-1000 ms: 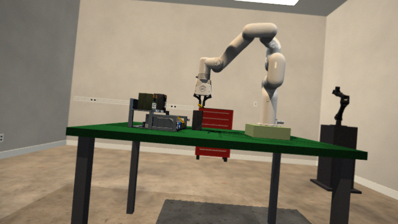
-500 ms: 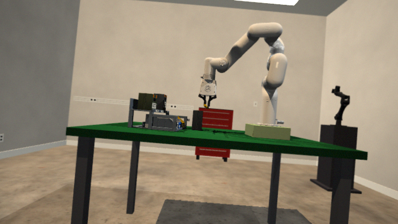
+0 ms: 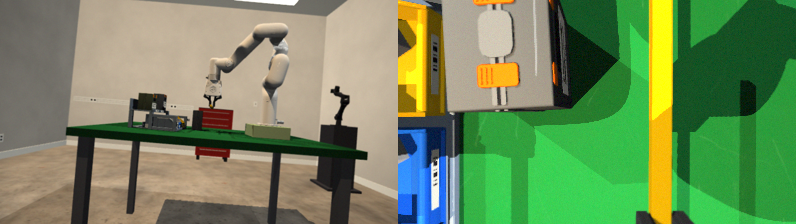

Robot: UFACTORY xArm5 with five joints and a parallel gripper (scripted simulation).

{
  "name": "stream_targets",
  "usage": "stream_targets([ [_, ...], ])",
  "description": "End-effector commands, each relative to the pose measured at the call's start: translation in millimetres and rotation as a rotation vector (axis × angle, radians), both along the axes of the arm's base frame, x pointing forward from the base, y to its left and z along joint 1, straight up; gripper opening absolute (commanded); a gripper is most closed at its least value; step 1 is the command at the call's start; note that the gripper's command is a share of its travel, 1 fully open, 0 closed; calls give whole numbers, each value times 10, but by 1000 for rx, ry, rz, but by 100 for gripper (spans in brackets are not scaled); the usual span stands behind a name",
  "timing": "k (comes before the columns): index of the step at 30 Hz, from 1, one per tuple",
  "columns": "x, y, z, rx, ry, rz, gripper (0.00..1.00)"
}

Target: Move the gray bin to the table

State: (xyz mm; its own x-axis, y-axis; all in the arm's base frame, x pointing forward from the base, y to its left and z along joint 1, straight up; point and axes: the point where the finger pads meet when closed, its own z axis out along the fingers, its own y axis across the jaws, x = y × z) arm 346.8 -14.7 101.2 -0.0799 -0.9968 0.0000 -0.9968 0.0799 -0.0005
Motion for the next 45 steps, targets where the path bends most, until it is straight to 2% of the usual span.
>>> stream_targets([
  [1, -71, 6, 15, 6, -4, 0, 0],
  [27, -620, 50, 19, 6, -4, 0, 0],
  [38, -628, 51, 19, 6, -4, 0, 0],
  [45, -626, 51, -69, 6, -4, 0, 0],
])
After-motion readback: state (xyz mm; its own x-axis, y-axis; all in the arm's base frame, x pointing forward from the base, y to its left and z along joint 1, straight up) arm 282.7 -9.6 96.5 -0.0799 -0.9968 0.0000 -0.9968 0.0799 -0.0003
